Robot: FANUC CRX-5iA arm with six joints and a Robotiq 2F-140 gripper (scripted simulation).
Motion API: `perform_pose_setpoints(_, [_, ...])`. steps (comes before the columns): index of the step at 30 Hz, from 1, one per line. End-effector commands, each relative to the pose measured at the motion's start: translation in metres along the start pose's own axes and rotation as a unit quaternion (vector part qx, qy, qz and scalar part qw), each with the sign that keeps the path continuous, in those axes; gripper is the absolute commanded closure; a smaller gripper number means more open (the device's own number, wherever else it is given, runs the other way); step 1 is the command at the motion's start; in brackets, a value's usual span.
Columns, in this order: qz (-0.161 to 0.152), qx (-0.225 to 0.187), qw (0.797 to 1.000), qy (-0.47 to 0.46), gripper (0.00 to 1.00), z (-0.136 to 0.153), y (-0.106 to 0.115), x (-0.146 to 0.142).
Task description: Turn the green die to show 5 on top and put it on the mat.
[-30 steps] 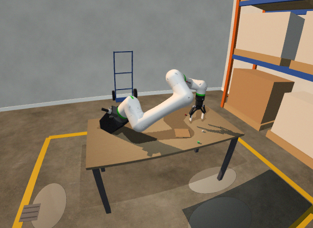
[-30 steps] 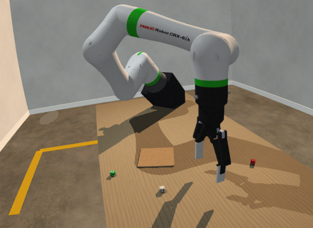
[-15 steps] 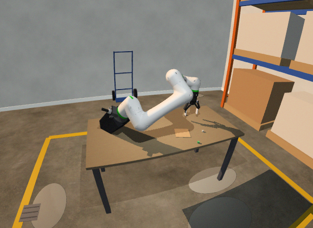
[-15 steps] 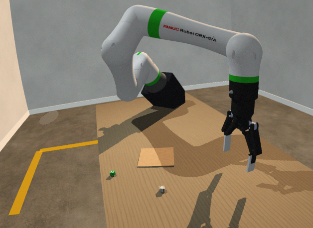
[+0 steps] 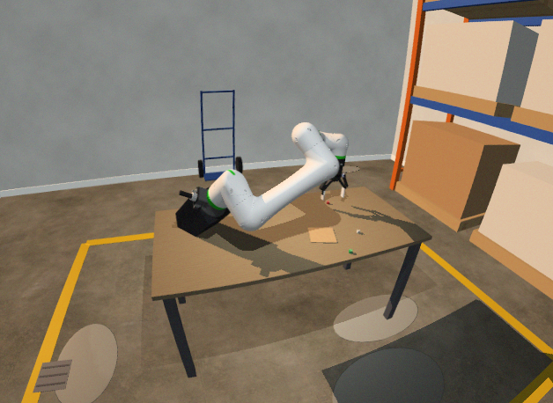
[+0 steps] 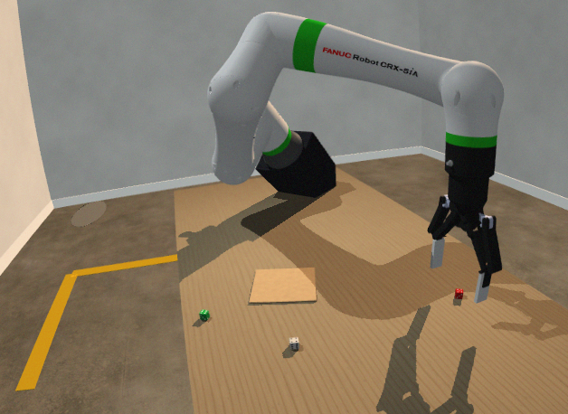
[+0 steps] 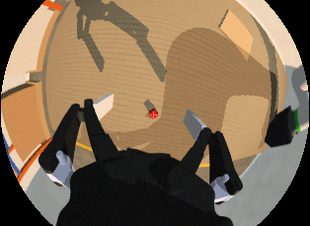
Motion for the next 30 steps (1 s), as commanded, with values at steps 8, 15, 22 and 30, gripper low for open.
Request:
perform_pose_setpoints(8, [0.0, 0.0, 1.0, 0.0, 0.0, 0.0123, 0.0002, 0.0021])
perform_pose_setpoints(15, [0.0, 0.0, 1.0, 0.0, 0.0, 0.0127, 0.0002, 0.0022])
perform_pose_setpoints(22, [0.0, 0.0, 1.0, 0.0, 0.0, 0.0127, 0.0002, 0.0022])
perform_pose_setpoints(30, [0.0, 0.0, 1.0, 0.0, 0.0, 0.0127, 0.0002, 0.0022])
Point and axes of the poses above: the point where the finger pads meet when closed, its own y axis back along the fingers, its own x axis across the jaws, z = x × y, the point moved 2 cm from there along y, back along the fingers, and after that the axes turned 12 degrees about -y, right-handed, at the moved point
